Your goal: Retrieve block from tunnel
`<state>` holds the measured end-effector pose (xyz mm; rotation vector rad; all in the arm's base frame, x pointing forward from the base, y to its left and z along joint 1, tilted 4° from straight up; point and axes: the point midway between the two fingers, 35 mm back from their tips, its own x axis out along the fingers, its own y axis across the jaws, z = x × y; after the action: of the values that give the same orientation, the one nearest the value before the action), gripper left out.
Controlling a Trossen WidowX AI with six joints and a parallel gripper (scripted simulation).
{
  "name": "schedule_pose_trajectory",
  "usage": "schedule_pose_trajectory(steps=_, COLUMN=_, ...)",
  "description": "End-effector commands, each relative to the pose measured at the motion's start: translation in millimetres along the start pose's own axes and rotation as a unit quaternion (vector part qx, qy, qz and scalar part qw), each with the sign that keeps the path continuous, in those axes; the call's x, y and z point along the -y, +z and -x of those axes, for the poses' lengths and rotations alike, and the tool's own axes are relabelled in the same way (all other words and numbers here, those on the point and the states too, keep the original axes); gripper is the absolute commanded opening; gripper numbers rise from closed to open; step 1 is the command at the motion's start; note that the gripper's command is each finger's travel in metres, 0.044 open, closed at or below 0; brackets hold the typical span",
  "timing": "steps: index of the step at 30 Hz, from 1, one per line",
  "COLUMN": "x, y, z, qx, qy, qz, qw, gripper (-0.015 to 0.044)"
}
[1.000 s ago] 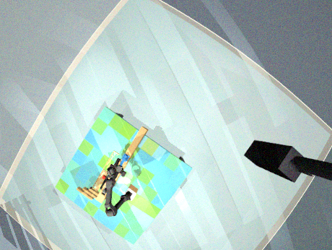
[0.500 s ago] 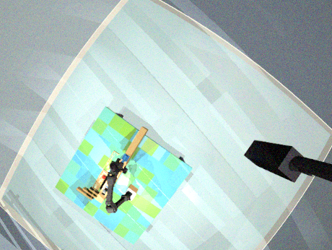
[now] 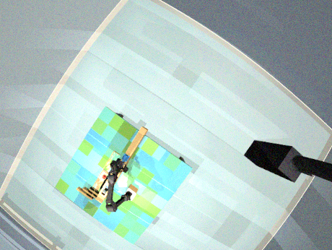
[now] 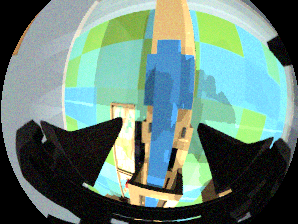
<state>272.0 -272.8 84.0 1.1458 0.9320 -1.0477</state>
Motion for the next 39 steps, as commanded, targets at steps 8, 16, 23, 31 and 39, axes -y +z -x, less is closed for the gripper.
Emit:
schedule_pose_trajectory(steps=8, x=3.4, y=-4.7, z=-18.0, qx=-0.002, qy=0.001, qz=0.002, qw=1.000, gripper=0.0440)
schedule_pose_trajectory(steps=16, x=3.2, y=-3.9, z=-17.1, qx=-0.001, qy=0.000, qz=0.002, qw=1.000, gripper=0.0309)
schedule_pose_trajectory(steps=23, x=3.2, y=-3.9, z=-17.1, qx=-0.001, qy=0.000, qz=0.002, qw=1.000, gripper=0.0125)
schedule_pose_trajectory(steps=31, x=3.0, y=-5.5, z=-16.9, qx=-0.001, qy=0.000, qz=0.002, qw=1.000, gripper=0.0000)
schedule_pose_trajectory(steps=39, x=1.6, y=-27.2, z=-14.7, qx=-0.002, qy=0.000, qz=0.002, qw=1.000, gripper=0.0000)
